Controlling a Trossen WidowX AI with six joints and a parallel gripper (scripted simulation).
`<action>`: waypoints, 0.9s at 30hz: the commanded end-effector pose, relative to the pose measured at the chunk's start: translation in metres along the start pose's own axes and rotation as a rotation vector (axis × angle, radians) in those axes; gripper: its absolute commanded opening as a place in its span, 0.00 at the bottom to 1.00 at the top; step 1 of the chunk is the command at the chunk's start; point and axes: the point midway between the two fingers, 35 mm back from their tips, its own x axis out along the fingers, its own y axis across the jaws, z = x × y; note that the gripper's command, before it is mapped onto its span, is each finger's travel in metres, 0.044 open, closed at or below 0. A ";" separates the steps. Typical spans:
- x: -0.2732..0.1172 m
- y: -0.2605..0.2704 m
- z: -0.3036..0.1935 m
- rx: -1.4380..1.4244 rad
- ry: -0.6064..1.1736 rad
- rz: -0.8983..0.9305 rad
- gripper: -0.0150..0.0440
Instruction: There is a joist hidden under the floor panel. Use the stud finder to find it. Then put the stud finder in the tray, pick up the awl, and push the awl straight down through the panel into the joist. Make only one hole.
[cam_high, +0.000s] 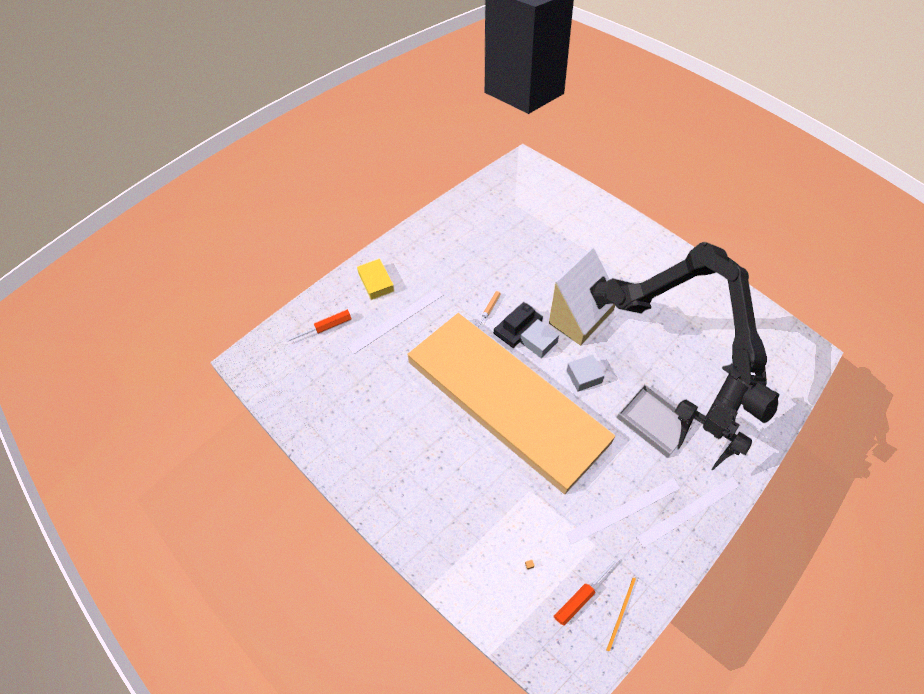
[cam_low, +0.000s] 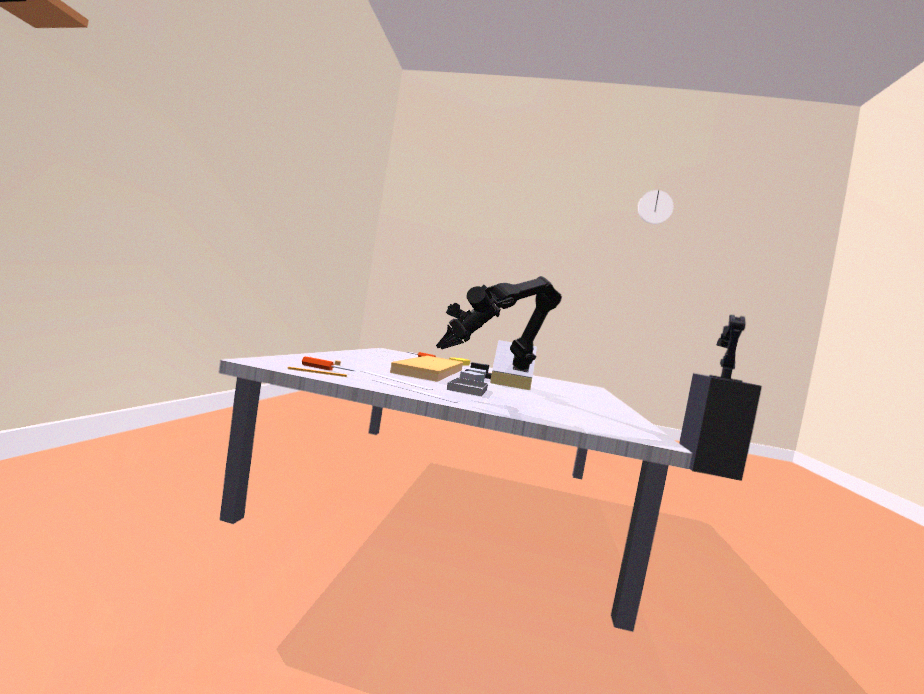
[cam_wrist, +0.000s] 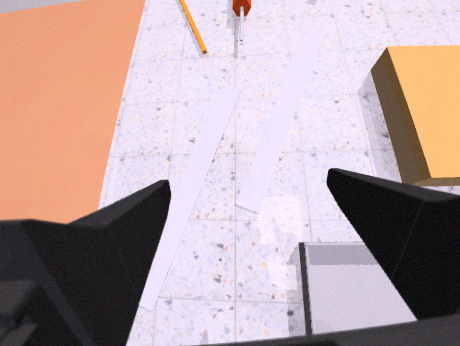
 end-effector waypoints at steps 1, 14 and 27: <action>0.042 -0.060 0.017 -0.008 0.010 -0.193 1.00; 0.086 -0.262 0.068 0.189 0.129 -0.669 1.00; 0.024 -0.461 0.054 0.677 0.346 -0.926 1.00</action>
